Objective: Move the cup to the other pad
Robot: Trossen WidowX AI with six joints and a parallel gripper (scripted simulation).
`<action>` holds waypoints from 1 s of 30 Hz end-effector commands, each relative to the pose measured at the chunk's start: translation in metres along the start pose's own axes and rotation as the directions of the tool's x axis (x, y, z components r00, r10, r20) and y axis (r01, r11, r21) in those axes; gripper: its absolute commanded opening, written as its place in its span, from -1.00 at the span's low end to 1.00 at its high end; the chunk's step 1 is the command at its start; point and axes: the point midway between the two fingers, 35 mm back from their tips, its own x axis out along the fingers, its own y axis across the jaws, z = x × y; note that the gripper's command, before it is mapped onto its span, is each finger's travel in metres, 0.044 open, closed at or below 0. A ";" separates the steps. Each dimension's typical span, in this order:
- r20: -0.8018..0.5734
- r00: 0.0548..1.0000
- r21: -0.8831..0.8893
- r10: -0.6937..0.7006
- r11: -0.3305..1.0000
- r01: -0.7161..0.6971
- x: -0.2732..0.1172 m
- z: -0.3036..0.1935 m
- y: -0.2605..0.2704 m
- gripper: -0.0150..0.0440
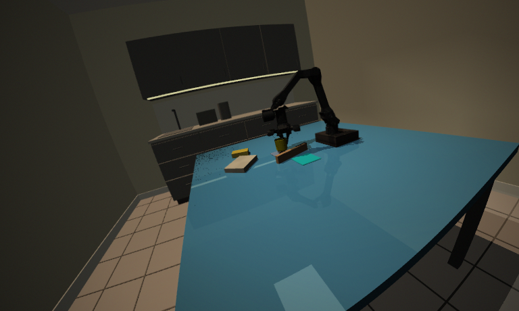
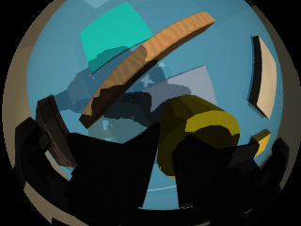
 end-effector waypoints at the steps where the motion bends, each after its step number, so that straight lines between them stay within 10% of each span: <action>1: 0.002 1.000 0.002 -0.016 1.000 0.016 -0.019 0.000 -0.002 -0.49; 30: 0.003 1.000 -0.005 -0.010 1.000 0.010 -0.046 0.003 0.000 -0.49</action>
